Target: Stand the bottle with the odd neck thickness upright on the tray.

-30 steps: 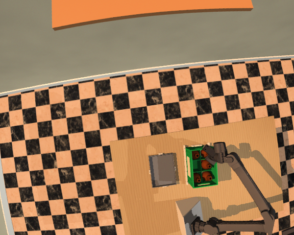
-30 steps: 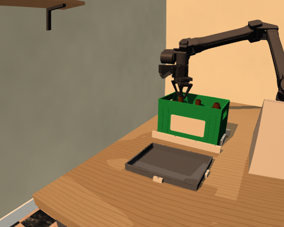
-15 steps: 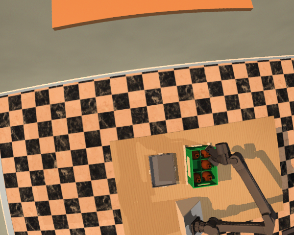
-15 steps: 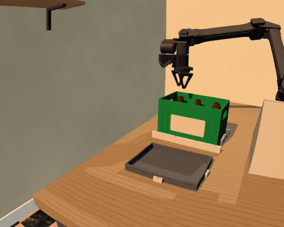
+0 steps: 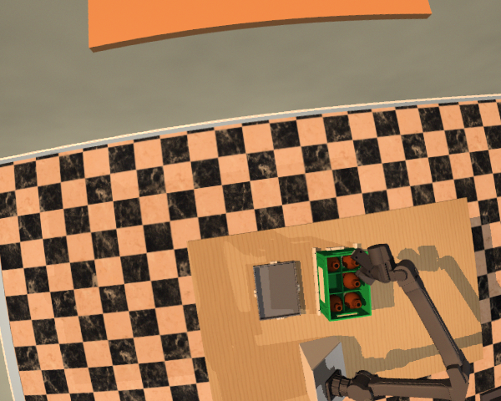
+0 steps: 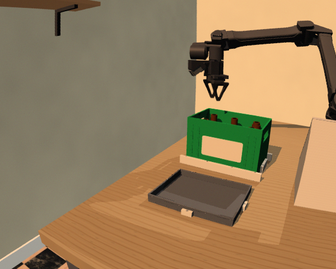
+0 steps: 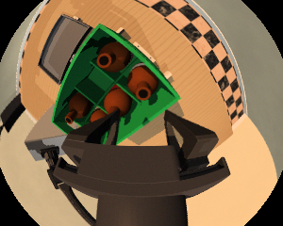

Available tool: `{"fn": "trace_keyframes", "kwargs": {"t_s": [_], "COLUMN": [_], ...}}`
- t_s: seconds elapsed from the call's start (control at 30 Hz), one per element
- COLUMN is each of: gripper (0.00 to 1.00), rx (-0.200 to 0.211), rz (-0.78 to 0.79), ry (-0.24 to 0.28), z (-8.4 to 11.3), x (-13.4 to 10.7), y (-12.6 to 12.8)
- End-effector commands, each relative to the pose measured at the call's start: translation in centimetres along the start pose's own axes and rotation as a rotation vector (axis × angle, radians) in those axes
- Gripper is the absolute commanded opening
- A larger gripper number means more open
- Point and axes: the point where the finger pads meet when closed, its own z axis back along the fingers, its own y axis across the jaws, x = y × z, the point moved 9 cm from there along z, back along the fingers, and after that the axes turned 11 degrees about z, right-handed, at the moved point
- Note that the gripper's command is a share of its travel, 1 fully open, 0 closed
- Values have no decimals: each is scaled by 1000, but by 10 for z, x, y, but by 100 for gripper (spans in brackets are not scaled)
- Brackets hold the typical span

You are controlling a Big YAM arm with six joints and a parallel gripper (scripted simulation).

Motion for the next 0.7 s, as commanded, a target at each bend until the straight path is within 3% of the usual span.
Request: {"fn": "trace_keyframes", "kwargs": {"t_s": [0.0, 0.67], "gripper": [0, 0], "rx": [-23, -22], "rz": [-28, -23], "ry": [-27, -27], "z": [17, 17], "x": [-1, -2], "y": [-6, -7]}}
